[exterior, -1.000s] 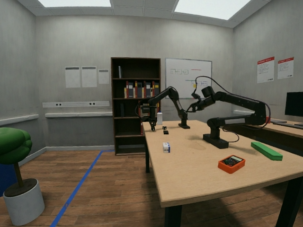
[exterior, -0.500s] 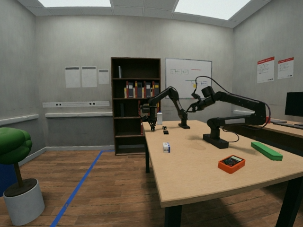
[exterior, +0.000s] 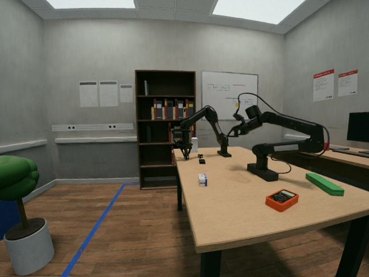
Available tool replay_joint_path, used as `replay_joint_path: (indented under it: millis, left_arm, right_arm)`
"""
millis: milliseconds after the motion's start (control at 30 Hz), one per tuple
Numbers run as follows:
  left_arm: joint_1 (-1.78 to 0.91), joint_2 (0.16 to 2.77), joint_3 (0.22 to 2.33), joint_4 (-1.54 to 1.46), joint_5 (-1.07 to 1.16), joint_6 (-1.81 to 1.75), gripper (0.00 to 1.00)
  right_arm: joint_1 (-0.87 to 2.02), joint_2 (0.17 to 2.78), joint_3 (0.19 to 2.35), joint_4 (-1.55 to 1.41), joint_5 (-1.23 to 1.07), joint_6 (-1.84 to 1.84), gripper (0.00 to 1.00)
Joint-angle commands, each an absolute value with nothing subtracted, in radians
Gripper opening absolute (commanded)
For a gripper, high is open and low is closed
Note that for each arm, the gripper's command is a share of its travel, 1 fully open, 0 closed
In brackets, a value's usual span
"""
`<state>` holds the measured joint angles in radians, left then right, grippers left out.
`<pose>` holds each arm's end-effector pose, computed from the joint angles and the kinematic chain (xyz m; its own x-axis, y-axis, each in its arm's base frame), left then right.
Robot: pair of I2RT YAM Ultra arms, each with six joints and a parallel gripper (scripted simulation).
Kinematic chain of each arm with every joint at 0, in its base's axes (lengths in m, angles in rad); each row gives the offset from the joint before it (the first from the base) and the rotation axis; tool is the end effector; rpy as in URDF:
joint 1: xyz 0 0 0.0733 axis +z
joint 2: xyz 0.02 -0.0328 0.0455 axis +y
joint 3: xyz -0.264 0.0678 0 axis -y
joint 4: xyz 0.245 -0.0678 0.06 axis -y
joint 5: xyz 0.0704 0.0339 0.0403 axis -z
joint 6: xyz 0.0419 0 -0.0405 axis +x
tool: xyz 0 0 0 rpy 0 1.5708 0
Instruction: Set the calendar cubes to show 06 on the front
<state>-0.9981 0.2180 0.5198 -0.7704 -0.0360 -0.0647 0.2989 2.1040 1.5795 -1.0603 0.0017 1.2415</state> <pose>0.0447 -0.0645 0.2551 -0.2974 0.3420 -0.8914 0.8050 0.5919 -0.0415 0.3767 0.1172 0.1631 -0.5877 0.8091 0.0029 0.8090 0.5877 -0.0138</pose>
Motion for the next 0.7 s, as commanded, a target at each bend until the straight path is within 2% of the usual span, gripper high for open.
replay_joint_path:
  millis: [0,667]
  left_arm:
    - [-0.992,0.208,0.544,-0.773,-0.038,-0.066,1.0]
    - [-0.992,0.208,0.544,-0.773,-0.038,-0.066,1.0]
  right_arm:
    - [0.312,2.116,1.622,-1.078,0.015,1.308,0.26]
    - [0.309,2.131,1.615,-1.045,0.007,1.358,0.26]
